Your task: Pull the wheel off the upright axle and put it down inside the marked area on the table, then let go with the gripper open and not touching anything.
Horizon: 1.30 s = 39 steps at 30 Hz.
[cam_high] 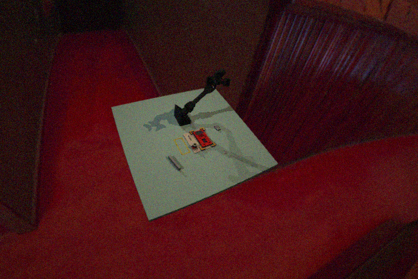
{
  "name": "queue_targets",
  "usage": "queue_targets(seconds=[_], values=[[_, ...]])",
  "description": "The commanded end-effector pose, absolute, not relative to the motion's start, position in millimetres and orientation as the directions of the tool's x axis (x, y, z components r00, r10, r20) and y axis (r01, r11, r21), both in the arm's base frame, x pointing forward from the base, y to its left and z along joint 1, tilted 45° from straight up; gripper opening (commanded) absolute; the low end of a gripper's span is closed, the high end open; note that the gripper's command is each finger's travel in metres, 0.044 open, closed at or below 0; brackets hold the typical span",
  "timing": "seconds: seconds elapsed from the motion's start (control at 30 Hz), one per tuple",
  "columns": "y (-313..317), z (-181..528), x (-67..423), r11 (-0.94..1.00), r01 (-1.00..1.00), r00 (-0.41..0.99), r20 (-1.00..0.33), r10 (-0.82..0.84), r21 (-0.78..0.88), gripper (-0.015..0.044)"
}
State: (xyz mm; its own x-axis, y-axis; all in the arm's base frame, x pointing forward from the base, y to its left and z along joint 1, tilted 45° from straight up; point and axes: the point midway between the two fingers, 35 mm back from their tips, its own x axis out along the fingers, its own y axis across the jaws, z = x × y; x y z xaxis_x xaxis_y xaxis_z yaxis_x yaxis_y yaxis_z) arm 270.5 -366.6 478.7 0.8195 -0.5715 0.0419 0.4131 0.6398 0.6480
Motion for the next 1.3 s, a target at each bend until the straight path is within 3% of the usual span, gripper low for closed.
queue_targets(seconds=[0.0,0.33,0.67,0.97,1.27], values=[[-367,431,300,0.575,0.413,0.857,-0.089,-0.507,0.706,0.03],[-347,312,357,0.351,0.485,0.869,-0.397,-0.294,0.801,0.03],[-291,192,391,0.099,0.647,0.758,-0.652,0.017,0.756,0.03],[-213,95,393,-0.077,0.836,0.535,-0.774,0.338,0.544,0.03],[-122,22,366,-0.14,0.977,0.213,-0.746,0.631,0.16,0.03]])
